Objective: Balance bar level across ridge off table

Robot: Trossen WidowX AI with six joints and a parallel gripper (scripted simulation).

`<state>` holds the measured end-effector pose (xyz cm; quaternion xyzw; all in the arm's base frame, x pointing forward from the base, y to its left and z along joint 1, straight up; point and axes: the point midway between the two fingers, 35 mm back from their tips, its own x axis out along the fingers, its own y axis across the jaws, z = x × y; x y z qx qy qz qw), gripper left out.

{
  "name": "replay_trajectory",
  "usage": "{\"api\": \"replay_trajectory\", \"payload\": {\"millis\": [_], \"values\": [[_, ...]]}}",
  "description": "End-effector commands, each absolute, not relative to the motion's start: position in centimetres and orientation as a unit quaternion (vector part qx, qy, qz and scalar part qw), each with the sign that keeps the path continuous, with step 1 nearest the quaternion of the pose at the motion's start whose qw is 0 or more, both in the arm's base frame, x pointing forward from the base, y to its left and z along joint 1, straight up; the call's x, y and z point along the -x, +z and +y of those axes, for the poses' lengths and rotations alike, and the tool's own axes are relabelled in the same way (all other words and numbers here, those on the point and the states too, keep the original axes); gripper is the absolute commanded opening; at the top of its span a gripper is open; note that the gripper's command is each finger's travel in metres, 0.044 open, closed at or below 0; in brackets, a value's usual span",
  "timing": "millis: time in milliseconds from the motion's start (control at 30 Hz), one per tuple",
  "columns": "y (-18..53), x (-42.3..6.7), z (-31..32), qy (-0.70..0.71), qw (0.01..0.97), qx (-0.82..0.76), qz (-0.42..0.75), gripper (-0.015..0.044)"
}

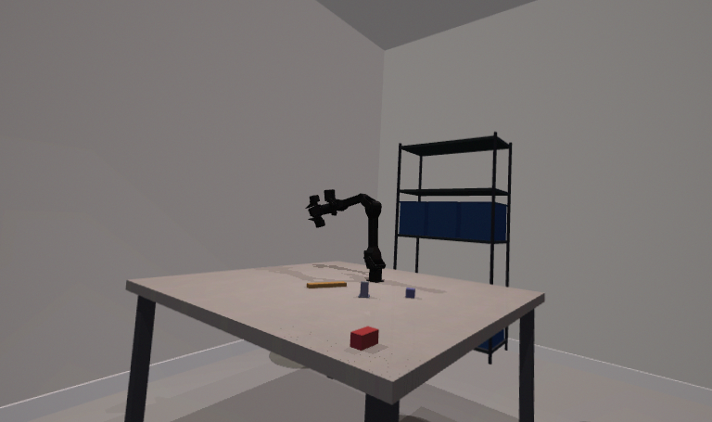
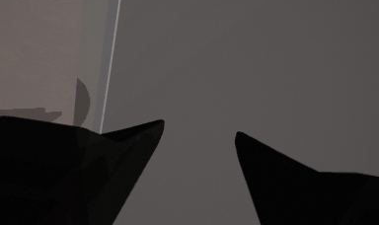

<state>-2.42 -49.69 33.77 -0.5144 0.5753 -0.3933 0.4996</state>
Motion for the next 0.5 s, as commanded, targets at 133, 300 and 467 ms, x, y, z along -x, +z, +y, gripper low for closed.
{"api": "replay_trajectory", "payload": {"millis": [133,300,467], "values": [[31.2,-3.7,-48.8,-0.368,0.573,0.49,0.545,0.0315],[29.6,-7.2,-47.9,-0.355,0.624,0.459,0.524,0.0315],[28.1,-10.6,-46.7,-0.339,0.67,0.424,0.506,0.0315]]}}
